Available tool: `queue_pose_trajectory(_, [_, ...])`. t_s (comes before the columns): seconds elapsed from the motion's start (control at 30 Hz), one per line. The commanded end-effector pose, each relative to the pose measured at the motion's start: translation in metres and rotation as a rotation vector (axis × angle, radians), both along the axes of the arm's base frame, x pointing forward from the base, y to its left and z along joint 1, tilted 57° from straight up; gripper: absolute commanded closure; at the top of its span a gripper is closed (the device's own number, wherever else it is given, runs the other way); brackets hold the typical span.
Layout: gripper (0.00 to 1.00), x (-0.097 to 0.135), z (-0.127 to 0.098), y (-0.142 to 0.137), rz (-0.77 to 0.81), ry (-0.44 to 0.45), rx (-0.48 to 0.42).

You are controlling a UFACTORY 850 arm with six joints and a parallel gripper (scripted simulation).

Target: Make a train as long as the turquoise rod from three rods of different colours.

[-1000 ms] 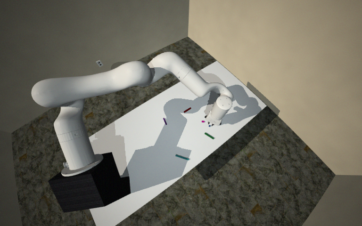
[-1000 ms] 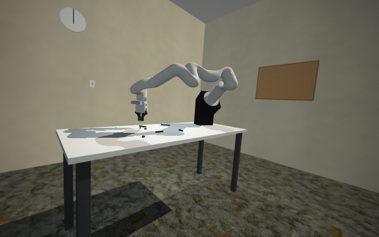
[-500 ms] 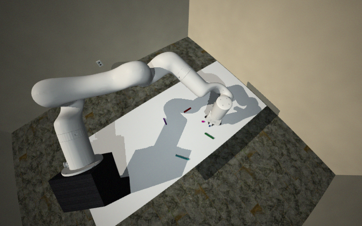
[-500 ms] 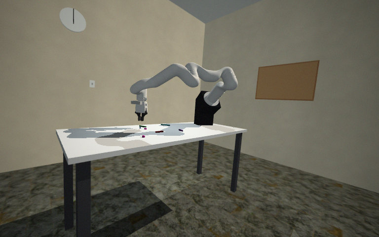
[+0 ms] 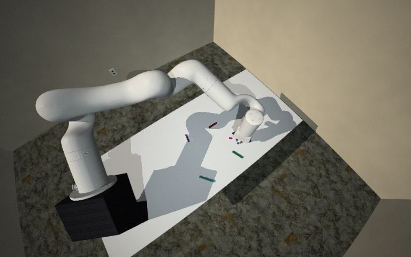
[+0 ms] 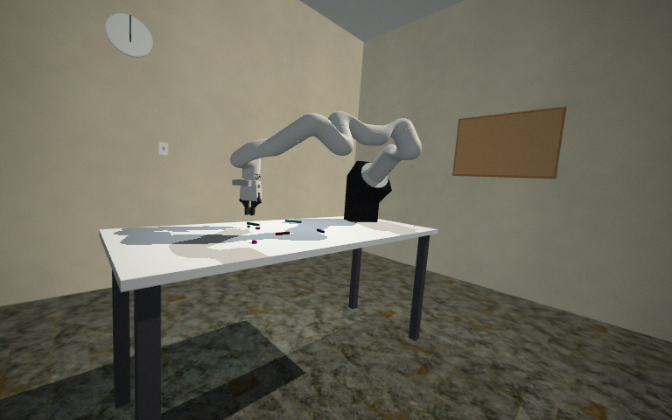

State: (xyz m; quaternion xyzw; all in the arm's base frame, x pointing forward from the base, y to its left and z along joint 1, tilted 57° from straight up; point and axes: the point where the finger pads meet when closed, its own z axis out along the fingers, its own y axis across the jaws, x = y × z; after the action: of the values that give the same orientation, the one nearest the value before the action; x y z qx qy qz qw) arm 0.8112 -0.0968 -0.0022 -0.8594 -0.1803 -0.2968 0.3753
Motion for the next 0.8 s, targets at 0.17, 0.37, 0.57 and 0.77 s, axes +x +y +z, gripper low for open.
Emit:
queue_pose_trajectory(0.17, [0.76, 0.005, -0.005, 0.006, -0.001, -0.001, 0.000])
queue_pose_trajectory(0.37, [0.76, 0.009, -0.010, 0.013, -0.001, -0.001, 0.000])
queue_pose_trajectory(0.57, [0.76, 0.012, -0.014, 0.018, -0.001, -0.001, 0.000])
queue_pose_trajectory(0.77, [0.76, 0.015, -0.019, 0.025, -0.001, -0.001, 0.000])
